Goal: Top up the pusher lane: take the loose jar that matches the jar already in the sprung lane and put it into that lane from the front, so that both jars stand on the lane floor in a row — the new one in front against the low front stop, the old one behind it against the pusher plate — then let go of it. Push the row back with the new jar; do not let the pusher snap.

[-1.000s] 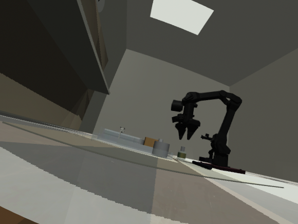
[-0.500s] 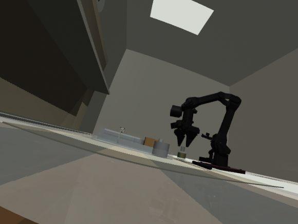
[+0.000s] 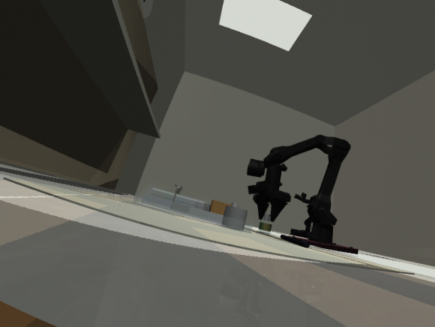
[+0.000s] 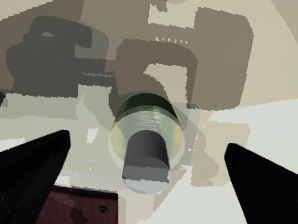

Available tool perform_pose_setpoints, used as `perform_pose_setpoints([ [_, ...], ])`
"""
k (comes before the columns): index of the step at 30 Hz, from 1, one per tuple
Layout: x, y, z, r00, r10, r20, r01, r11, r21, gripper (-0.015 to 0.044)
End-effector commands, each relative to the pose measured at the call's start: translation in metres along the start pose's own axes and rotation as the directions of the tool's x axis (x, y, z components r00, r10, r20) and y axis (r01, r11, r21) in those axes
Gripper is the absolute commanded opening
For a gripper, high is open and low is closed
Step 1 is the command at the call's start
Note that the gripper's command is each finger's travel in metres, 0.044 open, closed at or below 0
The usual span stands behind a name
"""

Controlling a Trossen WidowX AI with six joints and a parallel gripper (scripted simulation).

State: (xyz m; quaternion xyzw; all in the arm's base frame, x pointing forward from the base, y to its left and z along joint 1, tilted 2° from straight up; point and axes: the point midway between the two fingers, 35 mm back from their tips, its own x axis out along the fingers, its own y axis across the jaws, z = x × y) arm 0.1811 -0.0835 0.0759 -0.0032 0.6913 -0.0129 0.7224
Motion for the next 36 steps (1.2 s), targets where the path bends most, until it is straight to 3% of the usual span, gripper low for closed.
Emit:
perform_pose_setpoints([
  [1,0.007,0.001,-0.001,1.0,0.006,-0.005,-0.006,1.0,0.004,0.044],
  [9,0.017,0.002,-0.002,1.0,0.006,-0.005,-0.006,1.0,0.004,0.044],
  [18,0.017,0.002,-0.002,1.0,0.006,-0.005,-0.006,1.0,0.004,0.0204],
  [24,0.017,0.002,-0.002,1.0,0.006,-0.005,-0.006,1.0,0.004,0.0164],
  [30,0.001,0.001,0.001,1.0,0.006,-0.004,-0.006,1.0,0.004,0.0006],
  [36,-0.028,0.001,0.002,1.0,0.006,-0.004,-0.006,1.0,0.004,0.0],
])
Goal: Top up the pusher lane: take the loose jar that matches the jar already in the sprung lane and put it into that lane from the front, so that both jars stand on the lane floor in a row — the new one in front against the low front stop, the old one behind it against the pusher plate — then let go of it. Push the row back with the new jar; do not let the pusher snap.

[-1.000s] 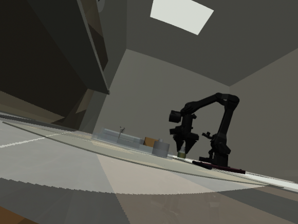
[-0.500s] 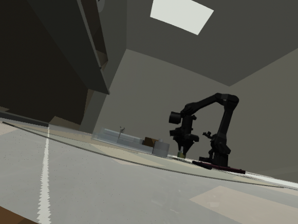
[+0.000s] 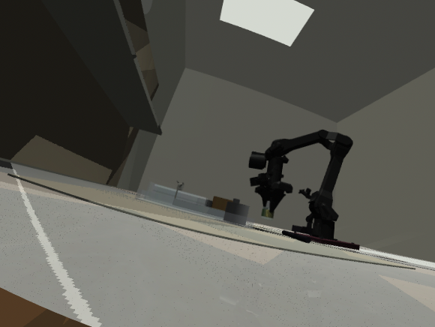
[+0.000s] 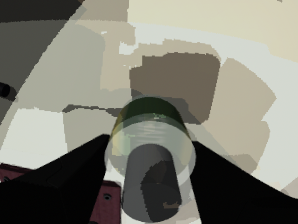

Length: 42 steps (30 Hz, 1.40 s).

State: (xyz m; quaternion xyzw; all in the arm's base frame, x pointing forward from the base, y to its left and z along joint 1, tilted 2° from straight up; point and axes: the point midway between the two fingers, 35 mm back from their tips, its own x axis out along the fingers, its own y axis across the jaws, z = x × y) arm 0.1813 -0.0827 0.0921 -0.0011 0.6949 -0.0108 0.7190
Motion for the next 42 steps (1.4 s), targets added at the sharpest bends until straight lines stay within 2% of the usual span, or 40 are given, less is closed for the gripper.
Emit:
perform_pose_setpoints([
  [1,-0.017,0.0,0.001,1.0,0.0,0.006,0.0,1.0,0.004,0.0],
  [14,-0.073,0.005,-0.008,1.0,0.0,0.005,-0.001,1.0,0.004,0.0],
  [35,-0.026,0.056,0.091,1.0,0.005,0.012,-0.006,0.999,0.032,0.0],
  [42,-0.019,0.058,0.094,1.0,0.005,0.012,-0.006,0.999,0.033,0.0],
])
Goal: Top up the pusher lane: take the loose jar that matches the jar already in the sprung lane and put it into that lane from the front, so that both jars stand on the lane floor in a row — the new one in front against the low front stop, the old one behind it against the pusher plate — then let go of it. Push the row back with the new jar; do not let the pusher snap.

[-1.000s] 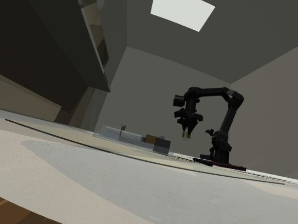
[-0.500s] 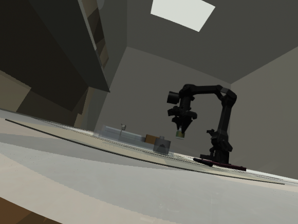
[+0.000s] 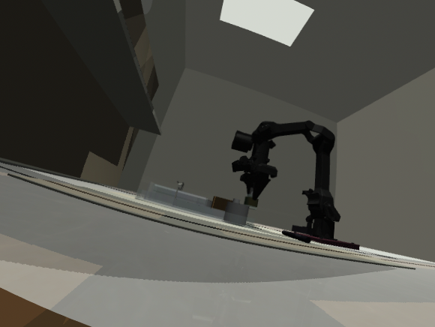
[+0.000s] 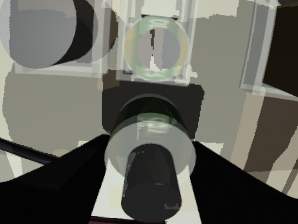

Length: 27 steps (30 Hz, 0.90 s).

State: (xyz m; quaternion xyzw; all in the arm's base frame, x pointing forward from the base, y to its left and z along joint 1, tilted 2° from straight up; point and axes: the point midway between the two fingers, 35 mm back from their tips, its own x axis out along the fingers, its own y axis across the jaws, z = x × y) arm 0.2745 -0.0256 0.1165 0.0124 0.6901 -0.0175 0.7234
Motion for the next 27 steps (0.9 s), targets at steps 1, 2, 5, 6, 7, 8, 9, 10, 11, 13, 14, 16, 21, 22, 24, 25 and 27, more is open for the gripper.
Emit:
perform_pose_setpoints([
  [1,0.006,0.0,0.001,1.0,-0.004,0.0,0.004,1.0,0.004,0.0],
  [2,0.009,0.0,0.001,1.0,-0.004,0.0,0.004,1.0,0.004,0.0],
  [5,0.019,0.0,0.001,1.0,-0.004,0.0,0.004,1.0,0.004,0.0],
  [6,0.021,0.0,0.001,1.0,-0.004,0.0,0.004,1.0,0.004,0.0],
  [7,0.022,0.0,0.001,1.0,-0.004,0.0,0.004,1.0,0.004,0.0],
  [8,0.023,0.0,0.0,1.0,-0.004,0.0,0.004,1.0,0.004,0.0],
  [9,0.023,0.0,0.001,1.0,-0.004,0.0,0.004,1.0,0.004,0.0],
  [10,0.023,0.0,0.001,1.0,-0.004,0.0,0.004,1.0,0.004,0.0],
  [11,0.023,0.0,0.001,1.0,-0.004,0.0,0.004,1.0,0.004,0.0],
  [13,0.023,0.0,0.002,1.0,-0.004,0.0,0.004,1.0,0.004,0.0],
  [14,0.022,0.0,0.002,1.0,-0.004,0.0,0.004,1.0,0.004,0.0],
  [16,0.022,0.0,0.003,1.0,-0.004,0.0,0.004,1.0,0.004,0.0],
  [21,0.022,0.0,0.005,1.0,-0.004,0.0,0.004,1.0,0.004,0.0],
  [22,0.022,0.0,0.006,1.0,-0.004,0.0,0.004,1.0,0.004,0.0],
  [24,0.022,0.0,0.006,1.0,-0.004,0.0,0.004,1.0,0.004,0.0],
  [25,0.022,0.0,0.007,1.0,-0.004,0.0,0.004,1.0,0.004,0.0],
  [27,0.022,0.0,0.008,1.0,-0.004,0.0,0.004,1.0,0.004,0.0],
])
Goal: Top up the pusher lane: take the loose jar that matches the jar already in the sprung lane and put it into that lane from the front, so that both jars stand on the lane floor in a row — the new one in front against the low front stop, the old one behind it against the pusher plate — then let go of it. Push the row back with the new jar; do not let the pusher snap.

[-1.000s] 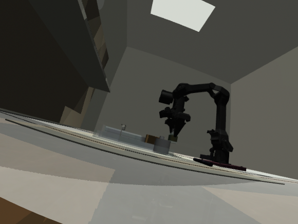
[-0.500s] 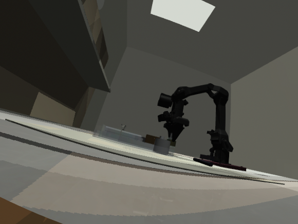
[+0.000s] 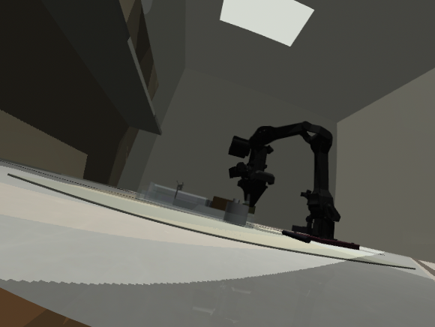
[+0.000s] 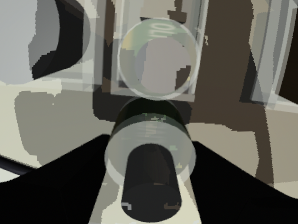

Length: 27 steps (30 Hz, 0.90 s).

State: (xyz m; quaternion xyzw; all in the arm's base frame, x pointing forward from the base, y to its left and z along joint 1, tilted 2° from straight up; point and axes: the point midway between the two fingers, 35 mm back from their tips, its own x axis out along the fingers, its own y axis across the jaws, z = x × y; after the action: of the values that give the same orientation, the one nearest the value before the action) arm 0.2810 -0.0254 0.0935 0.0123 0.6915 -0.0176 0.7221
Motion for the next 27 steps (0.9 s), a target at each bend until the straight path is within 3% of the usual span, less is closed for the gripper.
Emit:
perform_pose_setpoints([
  [1,-0.001,0.0,0.003,1.0,-0.003,0.004,0.003,1.0,0.004,0.0],
  [27,-0.001,-0.001,0.014,1.0,-0.003,0.005,0.003,1.0,0.004,0.0],
])
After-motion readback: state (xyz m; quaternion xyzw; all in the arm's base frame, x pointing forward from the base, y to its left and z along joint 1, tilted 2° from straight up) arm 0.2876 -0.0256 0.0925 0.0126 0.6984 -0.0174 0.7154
